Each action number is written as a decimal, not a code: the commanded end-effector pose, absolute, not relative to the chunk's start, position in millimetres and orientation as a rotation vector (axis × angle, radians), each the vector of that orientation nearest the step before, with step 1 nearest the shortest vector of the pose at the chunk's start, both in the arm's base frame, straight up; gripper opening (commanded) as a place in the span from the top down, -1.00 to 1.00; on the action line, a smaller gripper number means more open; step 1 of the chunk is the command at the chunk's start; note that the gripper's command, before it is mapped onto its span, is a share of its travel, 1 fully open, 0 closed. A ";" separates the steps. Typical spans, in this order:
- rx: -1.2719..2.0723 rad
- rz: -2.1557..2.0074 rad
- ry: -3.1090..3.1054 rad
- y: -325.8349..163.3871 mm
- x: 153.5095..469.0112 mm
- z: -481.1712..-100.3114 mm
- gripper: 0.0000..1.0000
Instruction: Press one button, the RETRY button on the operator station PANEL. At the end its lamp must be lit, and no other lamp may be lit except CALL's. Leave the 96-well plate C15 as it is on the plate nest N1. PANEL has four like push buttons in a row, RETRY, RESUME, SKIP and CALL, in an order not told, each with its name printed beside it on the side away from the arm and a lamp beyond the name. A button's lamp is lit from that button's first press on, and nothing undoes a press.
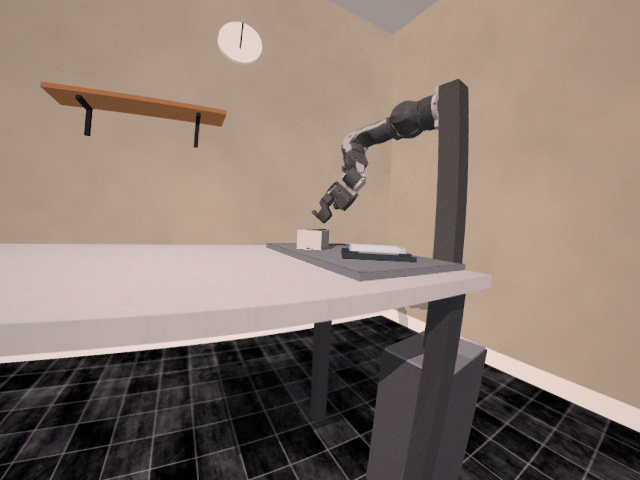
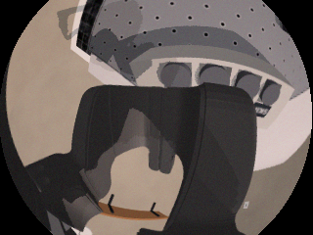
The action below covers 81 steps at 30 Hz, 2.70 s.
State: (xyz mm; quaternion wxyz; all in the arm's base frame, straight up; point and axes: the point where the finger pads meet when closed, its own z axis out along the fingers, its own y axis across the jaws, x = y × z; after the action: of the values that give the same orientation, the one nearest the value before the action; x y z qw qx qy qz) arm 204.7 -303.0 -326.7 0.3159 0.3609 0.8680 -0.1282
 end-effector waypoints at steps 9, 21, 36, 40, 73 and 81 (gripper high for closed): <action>0.948 -0.329 2.283 -302.5 207.6 -328.8 1.00; 0.948 -0.329 2.283 -302.5 207.6 -328.8 1.00; 0.950 -0.337 2.282 -304.3 206.8 -288.0 1.00; 0.950 -0.337 2.282 -304.3 206.8 -288.0 1.00; 0.950 -0.337 2.282 -304.3 206.8 -288.0 1.00; 0.950 -0.337 2.282 -304.3 206.8 -288.0 1.00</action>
State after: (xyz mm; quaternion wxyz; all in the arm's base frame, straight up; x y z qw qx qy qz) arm 208.1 -303.2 -287.7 0.3205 0.3607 0.8670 -0.1244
